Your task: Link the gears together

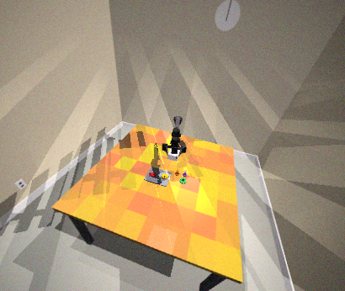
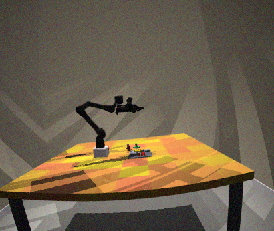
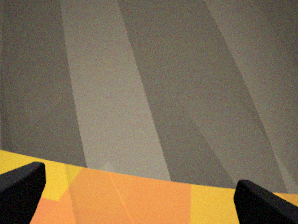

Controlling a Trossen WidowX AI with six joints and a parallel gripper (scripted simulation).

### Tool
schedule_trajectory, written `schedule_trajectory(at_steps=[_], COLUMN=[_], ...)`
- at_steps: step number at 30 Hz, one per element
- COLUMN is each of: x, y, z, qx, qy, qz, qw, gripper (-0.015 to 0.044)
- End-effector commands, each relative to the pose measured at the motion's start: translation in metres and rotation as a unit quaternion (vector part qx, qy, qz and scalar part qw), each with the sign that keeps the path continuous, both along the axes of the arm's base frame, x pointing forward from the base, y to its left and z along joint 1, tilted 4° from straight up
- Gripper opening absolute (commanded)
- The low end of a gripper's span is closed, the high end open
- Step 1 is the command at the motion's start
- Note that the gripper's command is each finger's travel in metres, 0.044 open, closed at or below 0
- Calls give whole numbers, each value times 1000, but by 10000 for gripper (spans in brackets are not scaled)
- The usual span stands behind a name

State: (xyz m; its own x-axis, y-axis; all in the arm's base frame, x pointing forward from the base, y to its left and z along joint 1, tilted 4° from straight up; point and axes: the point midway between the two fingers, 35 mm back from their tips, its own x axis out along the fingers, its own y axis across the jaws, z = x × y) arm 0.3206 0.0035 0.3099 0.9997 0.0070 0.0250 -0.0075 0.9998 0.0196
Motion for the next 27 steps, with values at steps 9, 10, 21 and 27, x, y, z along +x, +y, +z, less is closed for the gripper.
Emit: schedule_trajectory(at_steps=[9, 10, 21, 27], x=[39, 42, 0, -11], y=[44, 51, 113, 117], z=[-83, -97, -237, -249], qx=[72, 84, 114, 105], qy=[228, 267, 637, 672], qz=[36, 35, -82, -110], qw=[970, 959, 757, 725], gripper=[440, 440, 440, 440])
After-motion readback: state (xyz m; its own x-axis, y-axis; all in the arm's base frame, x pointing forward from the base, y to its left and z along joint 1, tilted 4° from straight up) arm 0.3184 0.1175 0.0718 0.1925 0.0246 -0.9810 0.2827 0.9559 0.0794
